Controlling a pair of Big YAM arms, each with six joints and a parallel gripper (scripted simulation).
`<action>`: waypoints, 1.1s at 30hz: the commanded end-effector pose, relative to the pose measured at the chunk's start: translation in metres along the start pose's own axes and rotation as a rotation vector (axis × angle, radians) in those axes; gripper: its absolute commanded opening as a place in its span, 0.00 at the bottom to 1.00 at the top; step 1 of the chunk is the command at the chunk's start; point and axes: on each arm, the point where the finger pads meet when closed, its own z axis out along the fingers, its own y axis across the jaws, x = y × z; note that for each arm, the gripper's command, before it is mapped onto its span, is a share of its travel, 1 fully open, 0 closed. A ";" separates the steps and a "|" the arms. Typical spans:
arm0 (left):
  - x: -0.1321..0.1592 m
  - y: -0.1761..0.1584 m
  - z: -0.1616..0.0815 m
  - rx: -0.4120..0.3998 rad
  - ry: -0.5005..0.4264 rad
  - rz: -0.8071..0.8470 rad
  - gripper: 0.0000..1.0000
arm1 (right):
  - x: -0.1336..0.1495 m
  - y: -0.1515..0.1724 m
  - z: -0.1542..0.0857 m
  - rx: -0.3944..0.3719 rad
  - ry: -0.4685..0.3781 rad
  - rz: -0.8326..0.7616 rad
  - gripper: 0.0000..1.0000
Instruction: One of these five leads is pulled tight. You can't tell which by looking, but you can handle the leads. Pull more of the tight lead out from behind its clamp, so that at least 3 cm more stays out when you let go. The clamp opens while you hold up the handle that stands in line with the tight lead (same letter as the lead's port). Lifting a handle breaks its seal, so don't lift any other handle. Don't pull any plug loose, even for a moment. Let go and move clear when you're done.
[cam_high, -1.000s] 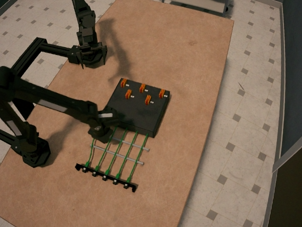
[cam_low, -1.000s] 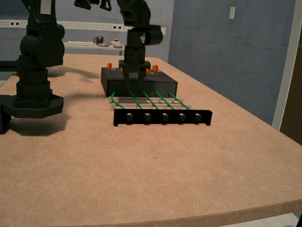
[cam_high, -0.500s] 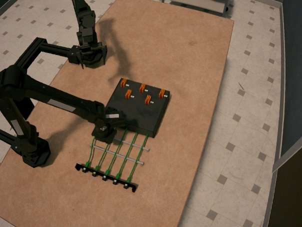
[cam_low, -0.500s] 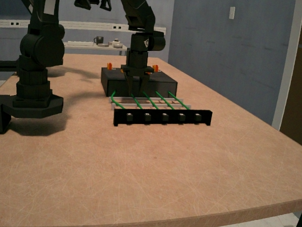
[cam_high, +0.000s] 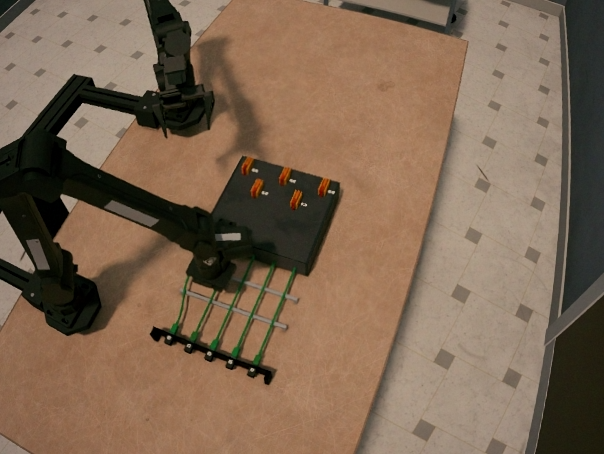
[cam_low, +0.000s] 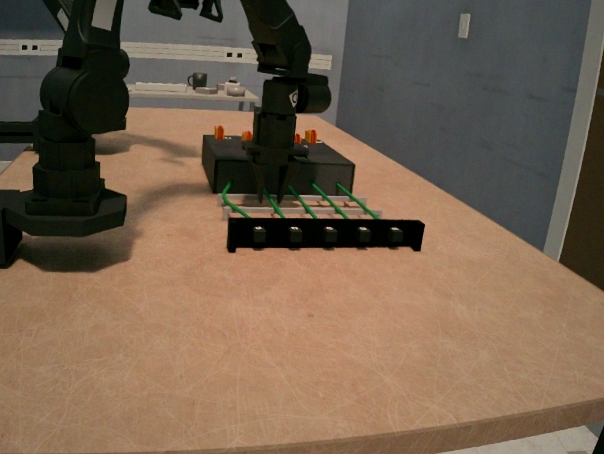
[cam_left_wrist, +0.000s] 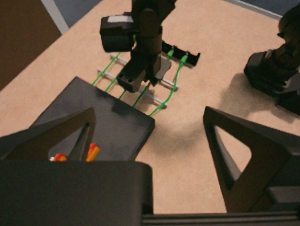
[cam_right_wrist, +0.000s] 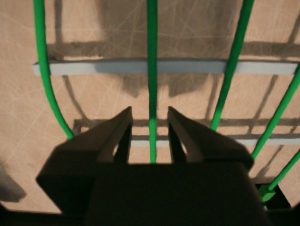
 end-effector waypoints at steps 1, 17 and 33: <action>-0.008 0.000 -0.002 -0.003 -0.019 -0.010 1.00 | -0.008 -0.007 0.007 0.014 -0.006 -0.019 0.32; -0.008 0.000 -0.002 -0.003 -0.019 -0.010 1.00 | -0.009 -0.010 -0.005 0.040 -0.024 -0.017 0.04; -0.008 0.000 -0.002 -0.003 -0.019 -0.010 1.00 | -0.017 -0.022 -0.021 0.072 -0.045 -0.017 0.00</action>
